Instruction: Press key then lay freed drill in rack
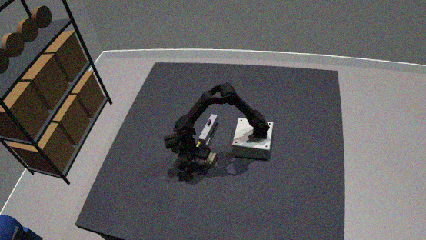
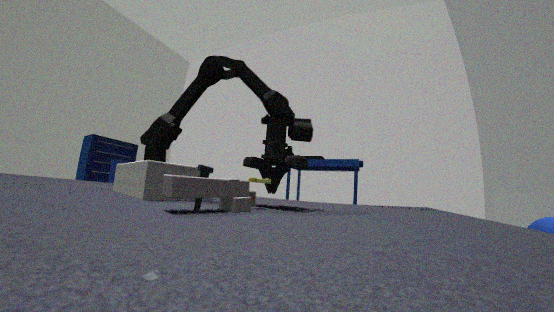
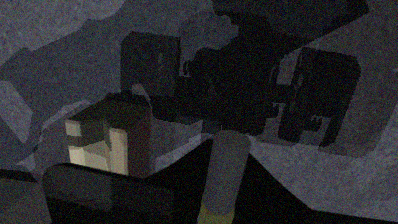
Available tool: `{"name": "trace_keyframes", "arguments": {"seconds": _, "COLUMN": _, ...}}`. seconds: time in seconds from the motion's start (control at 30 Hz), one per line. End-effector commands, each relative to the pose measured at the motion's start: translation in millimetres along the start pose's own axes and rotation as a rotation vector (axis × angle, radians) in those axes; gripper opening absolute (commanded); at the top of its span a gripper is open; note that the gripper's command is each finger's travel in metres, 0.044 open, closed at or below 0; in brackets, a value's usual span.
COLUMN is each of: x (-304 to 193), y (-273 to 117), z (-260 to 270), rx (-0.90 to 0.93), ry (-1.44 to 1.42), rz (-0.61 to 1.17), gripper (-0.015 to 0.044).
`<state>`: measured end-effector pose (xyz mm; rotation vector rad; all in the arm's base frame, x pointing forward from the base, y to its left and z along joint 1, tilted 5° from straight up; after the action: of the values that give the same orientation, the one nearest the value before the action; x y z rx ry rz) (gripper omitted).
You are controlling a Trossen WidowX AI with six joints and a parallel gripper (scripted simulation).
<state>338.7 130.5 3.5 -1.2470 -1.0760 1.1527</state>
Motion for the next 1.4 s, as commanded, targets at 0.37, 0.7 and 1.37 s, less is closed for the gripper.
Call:
{"name": "trace_keyframes", "arguments": {"seconds": 0.37, "x": 0, "y": -10, "z": 0, "rx": 0.000, "ry": -0.003, "rz": -0.003, "gripper": 0.0000}}
{"name": "trace_keyframes", "arguments": {"seconds": 0.7, "x": -1, "y": -15, "z": 0, "rx": 0.000, "ry": -0.003, "rz": -0.003, "gripper": 0.0000}}
{"name": "trace_keyframes", "arguments": {"seconds": 1.37, "x": 2, "y": -22, "z": 7, "rx": 0.000, "ry": -0.003, "rz": -0.003, "gripper": 0.0000}}
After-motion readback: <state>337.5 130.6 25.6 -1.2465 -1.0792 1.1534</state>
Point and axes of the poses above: the point midway between the two fingers, 35 mm back from their tips, its own y axis out along the fingers, its own z axis across the jaws, x = y × z, the point moved 3 cm from there along -y, back along the fingers, and after that the axes turned 9 degrees about -y, right-handed, at the moved point
